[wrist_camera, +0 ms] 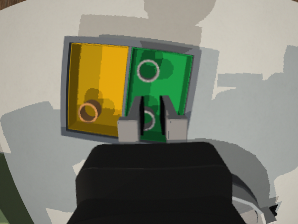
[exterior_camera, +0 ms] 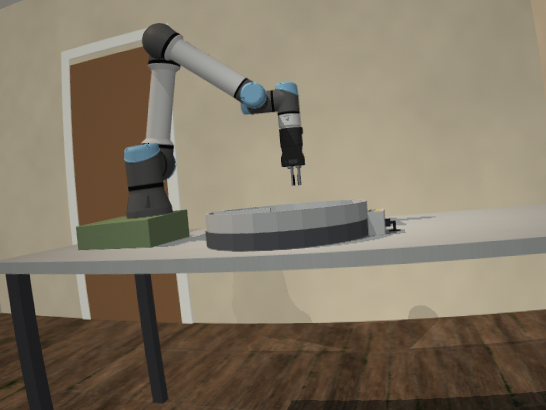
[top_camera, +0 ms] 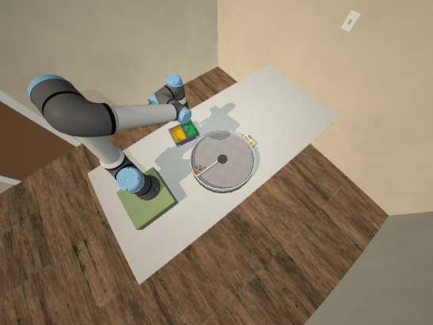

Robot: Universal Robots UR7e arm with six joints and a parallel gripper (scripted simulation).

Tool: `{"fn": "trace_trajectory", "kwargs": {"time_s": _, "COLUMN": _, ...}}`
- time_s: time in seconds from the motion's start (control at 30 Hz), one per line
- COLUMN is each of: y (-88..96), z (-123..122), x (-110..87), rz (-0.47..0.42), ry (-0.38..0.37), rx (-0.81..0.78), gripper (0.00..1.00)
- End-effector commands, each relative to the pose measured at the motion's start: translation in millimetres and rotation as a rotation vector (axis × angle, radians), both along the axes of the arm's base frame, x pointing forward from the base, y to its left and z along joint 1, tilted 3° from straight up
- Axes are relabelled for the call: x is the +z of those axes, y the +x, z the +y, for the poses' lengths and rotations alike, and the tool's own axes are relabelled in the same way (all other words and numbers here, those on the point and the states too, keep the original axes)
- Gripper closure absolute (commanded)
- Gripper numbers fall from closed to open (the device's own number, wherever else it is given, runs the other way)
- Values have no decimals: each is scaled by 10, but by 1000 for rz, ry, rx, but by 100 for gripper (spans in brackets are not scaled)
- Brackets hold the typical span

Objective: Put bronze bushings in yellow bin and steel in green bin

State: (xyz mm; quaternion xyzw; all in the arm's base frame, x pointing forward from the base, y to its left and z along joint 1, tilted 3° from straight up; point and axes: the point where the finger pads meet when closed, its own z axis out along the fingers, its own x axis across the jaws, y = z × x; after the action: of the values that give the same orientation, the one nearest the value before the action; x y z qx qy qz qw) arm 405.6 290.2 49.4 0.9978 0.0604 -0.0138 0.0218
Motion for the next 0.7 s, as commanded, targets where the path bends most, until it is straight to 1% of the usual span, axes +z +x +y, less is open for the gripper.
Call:
{"fn": "trace_trajectory", "kwargs": {"time_s": 0.0, "y": -43, "z": -283, "x": 17, "rz": -3, "ry": 3, "rx": 1, "gripper": 60}}
{"fn": "trace_trajectory", "kwargs": {"time_s": 0.1, "y": -43, "z": -283, "x": 17, "rz": -3, "ry": 3, "rx": 1, "gripper": 60}}
{"fn": "trace_trajectory", "kwargs": {"time_s": 0.27, "y": -131, "z": -788, "x": 24, "rz": -3, "ry": 2, "rx": 1, "gripper": 60}}
{"fn": "trace_trajectory", "kwargs": {"time_s": 0.4, "y": -135, "z": -815, "x": 24, "rz": -3, "ry": 2, "rx": 1, "gripper": 60}}
{"fn": "trace_trajectory", "kwargs": {"time_s": 0.47, "y": -172, "z": -1028, "x": 27, "rz": -3, "ry": 2, "rx": 1, "gripper": 60}}
{"fn": "trace_trajectory", "kwargs": {"time_s": 0.53, "y": -172, "z": -1028, "x": 27, "rz": -3, "ry": 2, "rx": 1, "gripper": 60}}
{"fn": "trace_trajectory", "kwargs": {"time_s": 0.63, "y": -227, "z": -1347, "x": 32, "rz": -3, "ry": 2, "rx": 1, "gripper": 60}}
{"fn": "trace_trajectory", "kwargs": {"time_s": 0.67, "y": -227, "z": -1347, "x": 32, "rz": -3, "ry": 2, "rx": 1, "gripper": 60}}
